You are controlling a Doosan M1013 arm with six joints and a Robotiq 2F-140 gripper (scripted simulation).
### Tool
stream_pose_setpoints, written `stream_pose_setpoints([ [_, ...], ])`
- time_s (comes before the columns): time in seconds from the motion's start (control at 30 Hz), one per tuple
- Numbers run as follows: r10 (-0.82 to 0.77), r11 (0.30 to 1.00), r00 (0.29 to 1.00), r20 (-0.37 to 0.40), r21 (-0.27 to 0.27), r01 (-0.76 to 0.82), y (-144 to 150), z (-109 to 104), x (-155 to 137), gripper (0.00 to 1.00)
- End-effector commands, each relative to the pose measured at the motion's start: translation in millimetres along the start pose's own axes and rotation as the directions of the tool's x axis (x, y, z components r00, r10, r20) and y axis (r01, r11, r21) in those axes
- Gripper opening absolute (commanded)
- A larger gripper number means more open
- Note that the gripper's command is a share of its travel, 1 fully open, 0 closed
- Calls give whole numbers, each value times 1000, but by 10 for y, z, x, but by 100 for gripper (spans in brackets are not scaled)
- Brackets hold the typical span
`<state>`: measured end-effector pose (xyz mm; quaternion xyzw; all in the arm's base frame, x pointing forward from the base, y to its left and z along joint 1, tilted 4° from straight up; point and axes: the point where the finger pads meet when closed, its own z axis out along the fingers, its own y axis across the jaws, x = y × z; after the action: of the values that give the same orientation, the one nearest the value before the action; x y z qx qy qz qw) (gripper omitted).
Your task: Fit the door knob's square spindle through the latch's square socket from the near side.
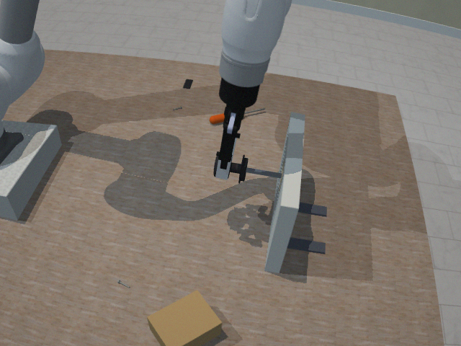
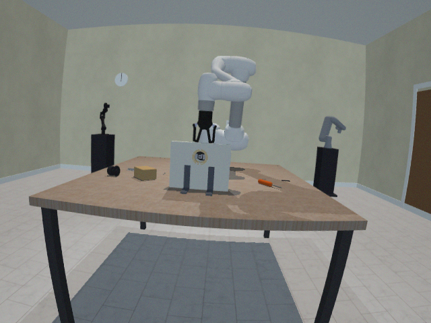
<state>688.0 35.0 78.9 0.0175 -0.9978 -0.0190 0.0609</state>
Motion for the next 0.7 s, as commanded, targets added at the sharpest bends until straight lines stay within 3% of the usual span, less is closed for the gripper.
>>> stream_pose_setpoints([
  [0.0, 0, 1000, 1000, 0, 0, 0, 0, -1, 0, 42],
  [0.67, 0, 1000, 1000, 0, 0, 0, 0, -5, -49, 42],
])
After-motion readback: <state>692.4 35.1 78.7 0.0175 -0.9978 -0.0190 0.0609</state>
